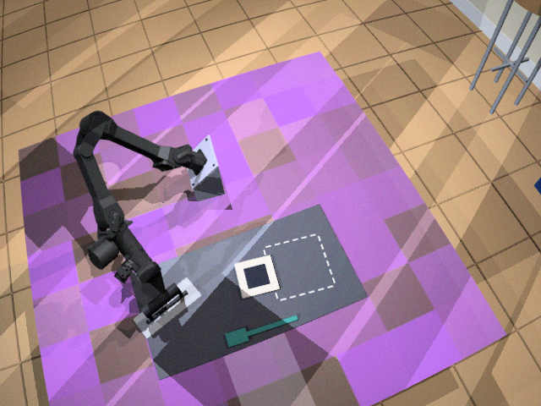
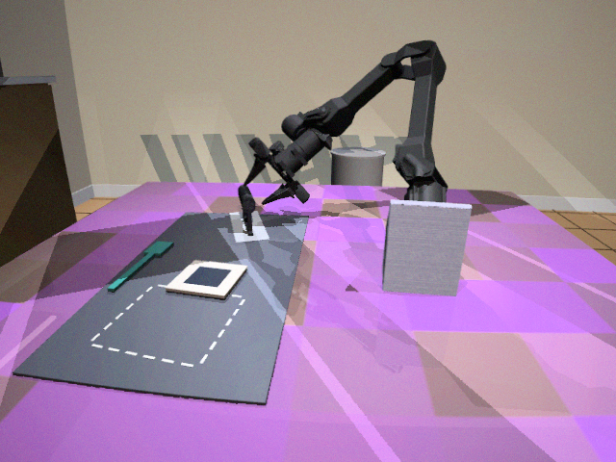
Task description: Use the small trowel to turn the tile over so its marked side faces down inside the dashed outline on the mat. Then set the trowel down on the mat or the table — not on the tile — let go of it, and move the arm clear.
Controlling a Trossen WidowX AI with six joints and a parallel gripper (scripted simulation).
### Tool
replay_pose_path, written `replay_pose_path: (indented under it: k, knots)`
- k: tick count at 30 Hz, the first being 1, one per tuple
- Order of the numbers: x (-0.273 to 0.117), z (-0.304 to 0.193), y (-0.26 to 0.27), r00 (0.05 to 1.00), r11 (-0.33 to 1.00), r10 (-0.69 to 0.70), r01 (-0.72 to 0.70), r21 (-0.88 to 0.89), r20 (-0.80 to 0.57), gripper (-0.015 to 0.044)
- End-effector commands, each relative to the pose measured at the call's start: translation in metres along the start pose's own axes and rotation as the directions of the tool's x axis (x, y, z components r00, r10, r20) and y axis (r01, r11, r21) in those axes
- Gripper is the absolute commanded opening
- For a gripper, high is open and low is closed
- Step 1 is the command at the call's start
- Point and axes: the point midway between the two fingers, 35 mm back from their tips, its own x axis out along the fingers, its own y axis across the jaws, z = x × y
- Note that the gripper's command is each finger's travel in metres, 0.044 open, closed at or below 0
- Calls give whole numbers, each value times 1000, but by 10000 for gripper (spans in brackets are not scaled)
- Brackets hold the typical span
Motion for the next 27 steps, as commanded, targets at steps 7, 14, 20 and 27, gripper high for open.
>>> replay_pose_path:
  k: [7, 14, 20, 27]
  knots:
    - [16, 0, 0, 1000, 1000, 0, 0, 7, -6, 300]
    - [27, 0, 0, 1000, 1000, 1, -1, 7, -5, 300]
    - [37, 0, 1, 1000, 1000, 1, -1, 7, -5, 300]
    - [48, 0, 1, 1000, 1000, 2, -2, 7, -5, 300]
